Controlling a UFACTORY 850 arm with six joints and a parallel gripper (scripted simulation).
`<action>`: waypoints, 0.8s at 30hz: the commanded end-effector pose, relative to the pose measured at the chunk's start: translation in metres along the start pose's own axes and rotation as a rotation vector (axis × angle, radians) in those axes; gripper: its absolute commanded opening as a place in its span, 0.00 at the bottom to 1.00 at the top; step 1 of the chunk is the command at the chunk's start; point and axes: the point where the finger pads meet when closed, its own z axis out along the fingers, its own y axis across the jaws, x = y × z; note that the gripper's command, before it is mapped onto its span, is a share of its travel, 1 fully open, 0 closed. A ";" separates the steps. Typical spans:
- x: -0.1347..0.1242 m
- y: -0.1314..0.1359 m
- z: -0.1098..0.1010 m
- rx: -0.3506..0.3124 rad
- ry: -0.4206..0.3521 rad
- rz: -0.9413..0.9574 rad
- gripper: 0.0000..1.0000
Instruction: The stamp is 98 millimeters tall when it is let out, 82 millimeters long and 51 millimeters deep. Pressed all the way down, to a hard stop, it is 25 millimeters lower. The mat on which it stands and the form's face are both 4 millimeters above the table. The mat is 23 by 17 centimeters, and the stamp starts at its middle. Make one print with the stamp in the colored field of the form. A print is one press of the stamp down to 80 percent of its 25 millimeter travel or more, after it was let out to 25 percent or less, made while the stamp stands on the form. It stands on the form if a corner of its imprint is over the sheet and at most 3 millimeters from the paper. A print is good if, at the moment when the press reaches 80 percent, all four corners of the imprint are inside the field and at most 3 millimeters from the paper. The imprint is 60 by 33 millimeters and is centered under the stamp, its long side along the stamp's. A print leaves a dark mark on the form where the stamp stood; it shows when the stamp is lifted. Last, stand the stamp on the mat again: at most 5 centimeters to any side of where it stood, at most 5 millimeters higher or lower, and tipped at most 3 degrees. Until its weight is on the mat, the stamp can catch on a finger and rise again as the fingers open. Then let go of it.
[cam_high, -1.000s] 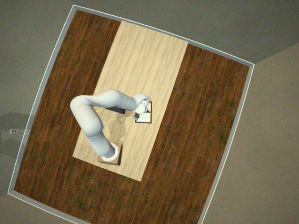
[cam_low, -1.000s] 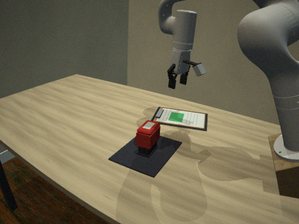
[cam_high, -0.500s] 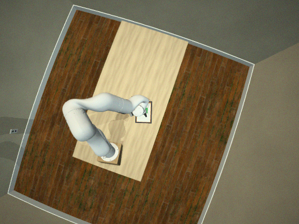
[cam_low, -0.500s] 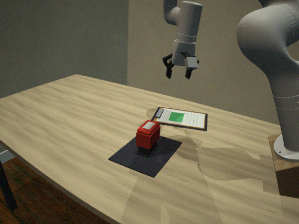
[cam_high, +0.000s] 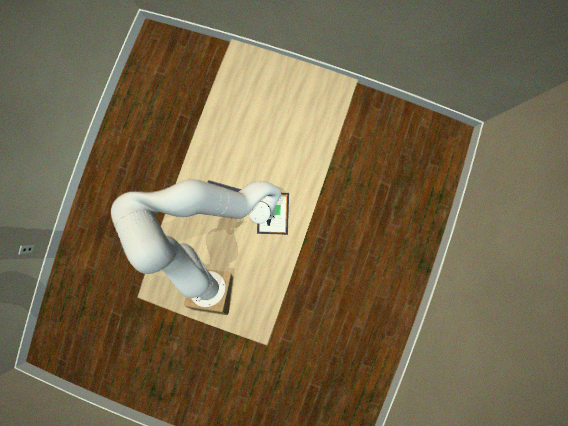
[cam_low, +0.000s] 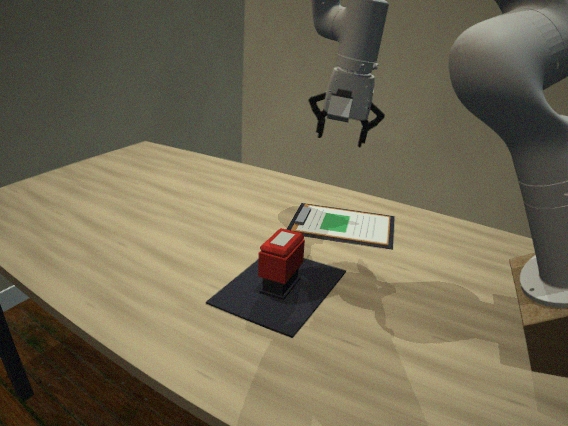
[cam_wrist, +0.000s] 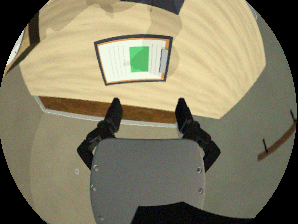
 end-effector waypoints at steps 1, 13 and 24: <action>-0.001 0.001 -0.001 0.132 0.063 0.220 1.00; 0.020 0.005 0.001 0.132 0.063 0.220 0.96; 0.082 0.017 0.008 0.132 0.063 0.220 0.96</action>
